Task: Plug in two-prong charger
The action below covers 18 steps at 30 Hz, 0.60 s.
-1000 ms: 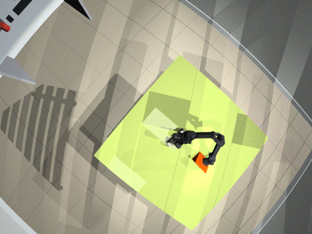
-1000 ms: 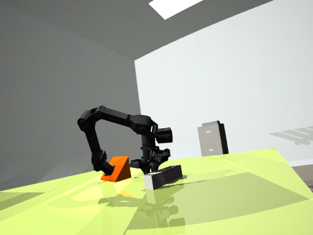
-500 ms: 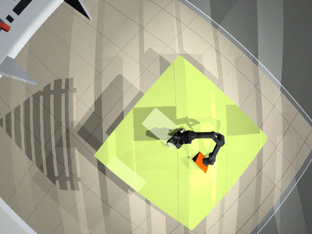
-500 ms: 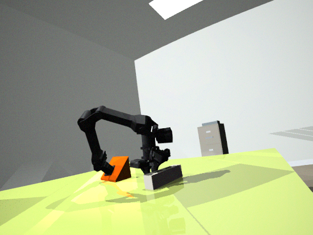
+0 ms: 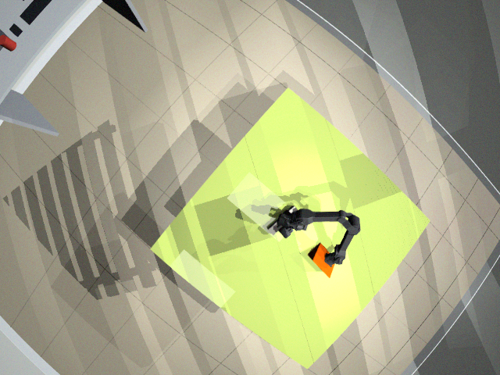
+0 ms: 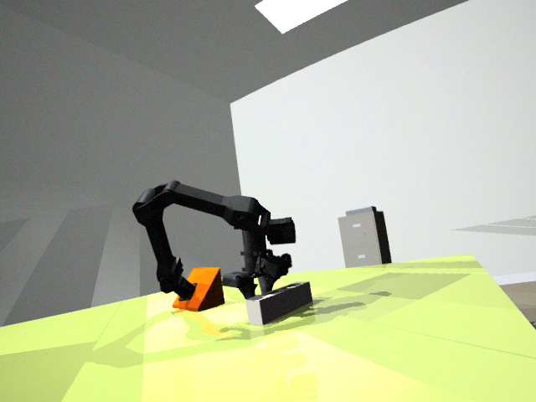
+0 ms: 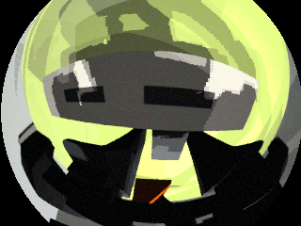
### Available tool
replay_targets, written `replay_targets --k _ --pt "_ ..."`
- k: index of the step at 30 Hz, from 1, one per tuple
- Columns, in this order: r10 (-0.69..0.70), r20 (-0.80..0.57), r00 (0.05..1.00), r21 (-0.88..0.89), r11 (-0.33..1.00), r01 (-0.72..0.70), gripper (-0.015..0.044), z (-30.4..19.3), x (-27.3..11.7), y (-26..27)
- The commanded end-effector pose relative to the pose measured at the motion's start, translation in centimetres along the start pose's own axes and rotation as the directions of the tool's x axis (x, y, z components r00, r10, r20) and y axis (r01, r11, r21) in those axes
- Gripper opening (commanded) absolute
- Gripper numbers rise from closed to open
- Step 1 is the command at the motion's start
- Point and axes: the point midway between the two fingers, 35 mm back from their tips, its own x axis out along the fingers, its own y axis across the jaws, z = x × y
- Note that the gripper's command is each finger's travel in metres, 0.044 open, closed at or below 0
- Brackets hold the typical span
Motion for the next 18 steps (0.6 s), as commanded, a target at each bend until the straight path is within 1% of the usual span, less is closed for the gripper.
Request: replay_targets --k 1,6,18 --pt "0.0 0.0 1.0 0.001 1.0 0.0 0.0315 0.02 0.02 -0.03" --pt "0.0 0.001 1.0 0.001 1.0 0.0 0.044 0.01 0.02 -0.02" --pt "0.0 0.005 1.0 0.005 1.0 0.0 0.044 -0.36 0.05 -0.01"
